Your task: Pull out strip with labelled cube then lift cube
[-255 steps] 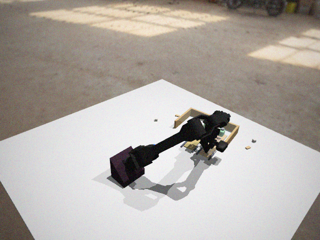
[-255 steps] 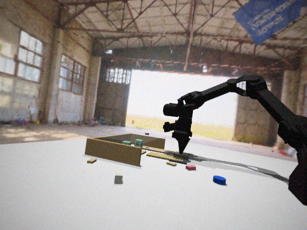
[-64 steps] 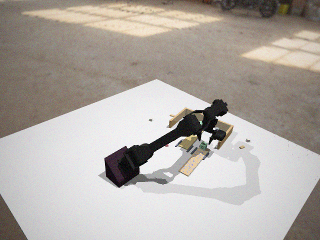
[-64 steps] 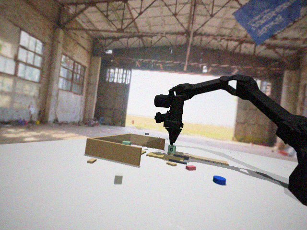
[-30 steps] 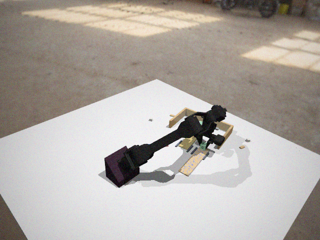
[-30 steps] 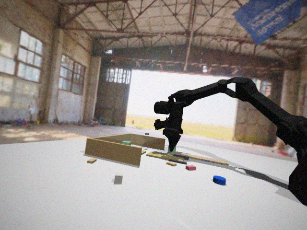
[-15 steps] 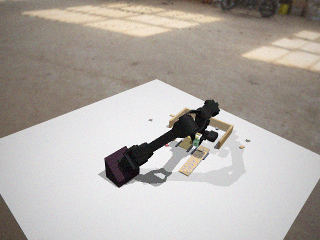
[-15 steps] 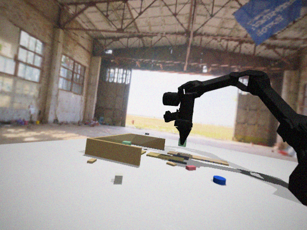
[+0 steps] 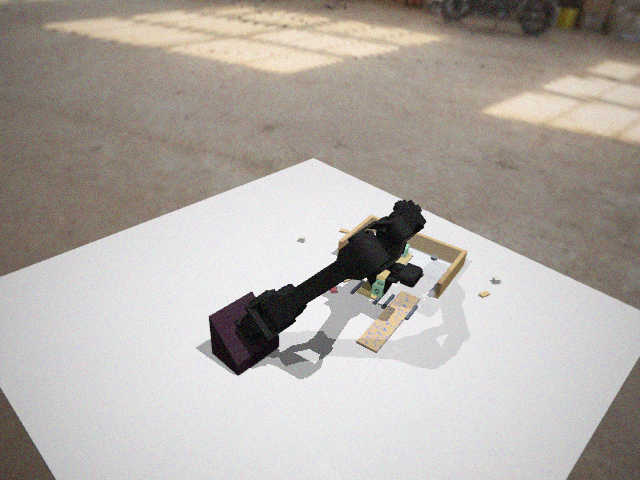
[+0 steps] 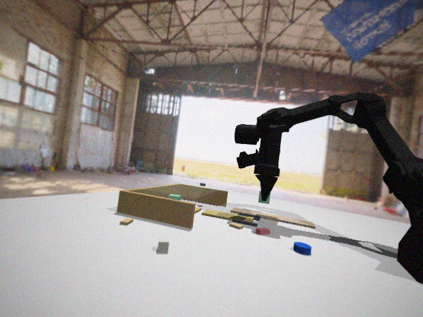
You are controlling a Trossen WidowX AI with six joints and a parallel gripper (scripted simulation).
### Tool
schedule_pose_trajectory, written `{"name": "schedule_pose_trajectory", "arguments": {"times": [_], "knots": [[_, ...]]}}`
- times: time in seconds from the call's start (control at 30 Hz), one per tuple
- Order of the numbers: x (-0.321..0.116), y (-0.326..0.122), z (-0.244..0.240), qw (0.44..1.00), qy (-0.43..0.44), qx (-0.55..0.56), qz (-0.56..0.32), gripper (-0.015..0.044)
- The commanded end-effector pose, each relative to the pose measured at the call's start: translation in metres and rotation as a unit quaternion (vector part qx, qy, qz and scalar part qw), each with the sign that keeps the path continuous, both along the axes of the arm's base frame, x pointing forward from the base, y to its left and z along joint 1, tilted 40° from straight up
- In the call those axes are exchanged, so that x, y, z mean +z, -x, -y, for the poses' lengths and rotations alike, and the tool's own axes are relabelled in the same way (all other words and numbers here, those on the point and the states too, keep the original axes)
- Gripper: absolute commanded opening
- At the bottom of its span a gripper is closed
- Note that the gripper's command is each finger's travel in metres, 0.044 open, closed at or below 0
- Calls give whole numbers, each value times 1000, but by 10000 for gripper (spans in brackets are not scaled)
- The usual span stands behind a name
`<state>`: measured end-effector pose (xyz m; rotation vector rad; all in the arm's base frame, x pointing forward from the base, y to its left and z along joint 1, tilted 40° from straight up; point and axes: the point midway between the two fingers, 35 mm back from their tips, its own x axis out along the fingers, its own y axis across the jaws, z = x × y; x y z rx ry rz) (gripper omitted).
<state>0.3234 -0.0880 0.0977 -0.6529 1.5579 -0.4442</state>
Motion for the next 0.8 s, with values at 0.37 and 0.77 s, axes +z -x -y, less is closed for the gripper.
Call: {"name": "schedule_pose_trajectory", "arguments": {"times": [0.37,0.77], "knots": [[-10,41,-14,1000,0,-1,1,0],[15,41,-35,1000,-1,-1,1,0]]}}
